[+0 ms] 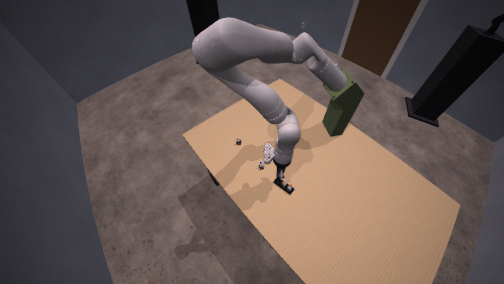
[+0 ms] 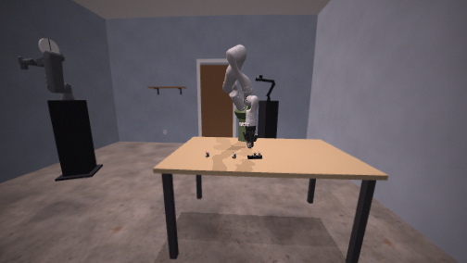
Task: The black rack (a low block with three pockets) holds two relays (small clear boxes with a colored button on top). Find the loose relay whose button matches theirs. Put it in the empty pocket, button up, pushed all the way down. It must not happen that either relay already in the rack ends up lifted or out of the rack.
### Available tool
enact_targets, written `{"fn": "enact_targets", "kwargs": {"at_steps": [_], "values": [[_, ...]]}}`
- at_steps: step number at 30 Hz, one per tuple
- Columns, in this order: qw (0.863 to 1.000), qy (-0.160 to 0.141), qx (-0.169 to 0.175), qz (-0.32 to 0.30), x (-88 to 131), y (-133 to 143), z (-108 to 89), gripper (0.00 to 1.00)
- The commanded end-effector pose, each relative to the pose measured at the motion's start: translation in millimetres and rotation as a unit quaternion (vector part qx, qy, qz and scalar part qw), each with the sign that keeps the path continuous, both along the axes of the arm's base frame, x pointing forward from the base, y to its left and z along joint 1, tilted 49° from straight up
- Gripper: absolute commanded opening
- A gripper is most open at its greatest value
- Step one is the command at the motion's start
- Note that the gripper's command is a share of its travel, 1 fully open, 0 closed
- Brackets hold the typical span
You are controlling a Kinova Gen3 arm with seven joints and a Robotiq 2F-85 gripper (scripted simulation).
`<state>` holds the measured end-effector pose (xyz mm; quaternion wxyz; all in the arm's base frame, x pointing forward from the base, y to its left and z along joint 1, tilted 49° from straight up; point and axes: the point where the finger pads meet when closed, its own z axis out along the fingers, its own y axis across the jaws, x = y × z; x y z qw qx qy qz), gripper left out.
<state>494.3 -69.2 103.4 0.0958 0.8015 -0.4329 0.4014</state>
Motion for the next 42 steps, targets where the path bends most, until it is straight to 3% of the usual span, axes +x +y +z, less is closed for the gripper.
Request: {"fn": "enact_targets", "kwargs": {"at_steps": [1, 17, 26, 35, 42], "values": [[1.000, 0.002, -0.005, 0.006, 2.5, 8.2, -4.3, 0.00], [1.000, -0.005, 0.003, -0.004, 1.9, 8.0, -4.2, 0.00], [0.993, -0.059, 0.065, -0.078, 0.5, 7.7, -3.5, 0.00], [0.961, -0.138, 0.154, -0.183, 0.8, 8.1, -3.2, 0.00], [0.952, -0.153, 0.170, -0.202, 0.8, 8.2, -3.1, 0.00]]}}
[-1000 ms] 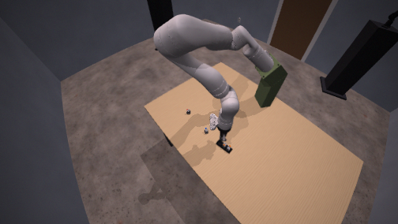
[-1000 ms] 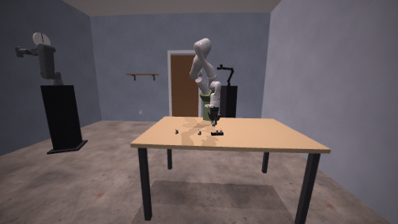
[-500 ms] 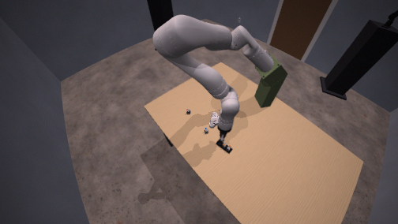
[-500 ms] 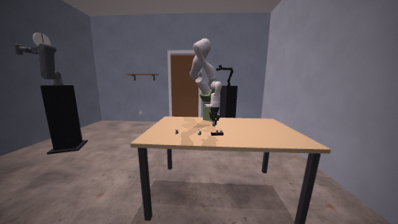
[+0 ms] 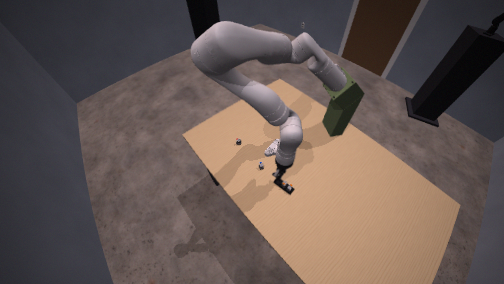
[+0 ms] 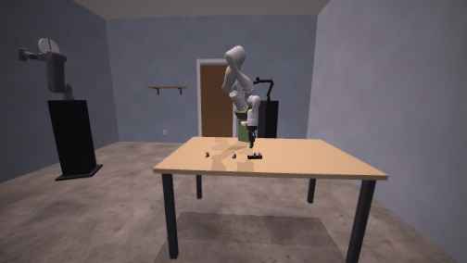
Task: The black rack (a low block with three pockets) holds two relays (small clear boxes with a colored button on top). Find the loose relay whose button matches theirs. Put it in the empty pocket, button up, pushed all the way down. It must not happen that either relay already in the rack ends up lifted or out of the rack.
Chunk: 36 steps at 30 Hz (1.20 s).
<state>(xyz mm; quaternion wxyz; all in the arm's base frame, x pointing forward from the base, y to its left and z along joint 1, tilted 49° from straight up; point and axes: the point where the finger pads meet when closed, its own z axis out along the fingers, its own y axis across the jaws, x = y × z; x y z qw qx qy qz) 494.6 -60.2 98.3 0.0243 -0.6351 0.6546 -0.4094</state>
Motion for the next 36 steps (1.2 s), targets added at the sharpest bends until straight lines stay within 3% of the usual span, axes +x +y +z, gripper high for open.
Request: {"fn": "enact_targets", "kwargs": {"at_steps": [1, 17, 36], "values": [[1.000, -0.008, 0.004, -0.003, 0.5, -0.9, 2.0, 0.00], [1.000, -0.010, 0.005, -0.002, 6.1, -2.4, -0.7, 0.00], [1.000, -0.011, 0.005, -0.002, 22.3, -17.3, -20.5, 0.00]]}}
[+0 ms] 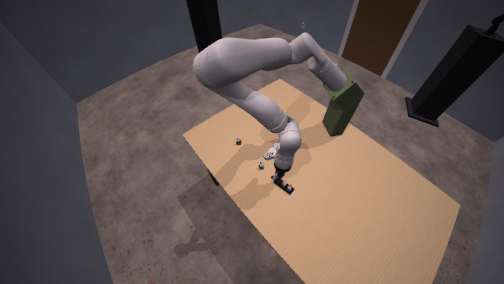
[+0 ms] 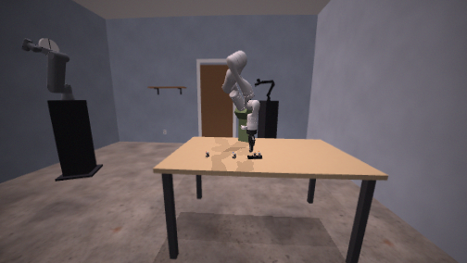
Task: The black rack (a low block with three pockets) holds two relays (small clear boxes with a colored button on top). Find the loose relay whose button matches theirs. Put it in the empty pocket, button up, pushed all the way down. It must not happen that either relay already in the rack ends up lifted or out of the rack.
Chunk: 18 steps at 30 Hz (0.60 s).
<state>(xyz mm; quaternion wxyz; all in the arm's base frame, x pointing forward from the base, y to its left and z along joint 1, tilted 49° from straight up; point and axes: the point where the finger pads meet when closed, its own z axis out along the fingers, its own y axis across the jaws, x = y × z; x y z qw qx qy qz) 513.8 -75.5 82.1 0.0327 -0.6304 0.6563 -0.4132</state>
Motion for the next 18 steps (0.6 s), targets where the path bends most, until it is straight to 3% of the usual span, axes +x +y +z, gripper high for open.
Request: {"fn": "enact_targets", "kwargs": {"at_steps": [1, 18], "values": [[1.000, -0.001, 0.001, -0.001, 4.0, -2.8, -5.4, 0.00], [1.000, 0.000, 0.001, -0.002, 8.1, -8.0, -12.1, 0.00]]}}
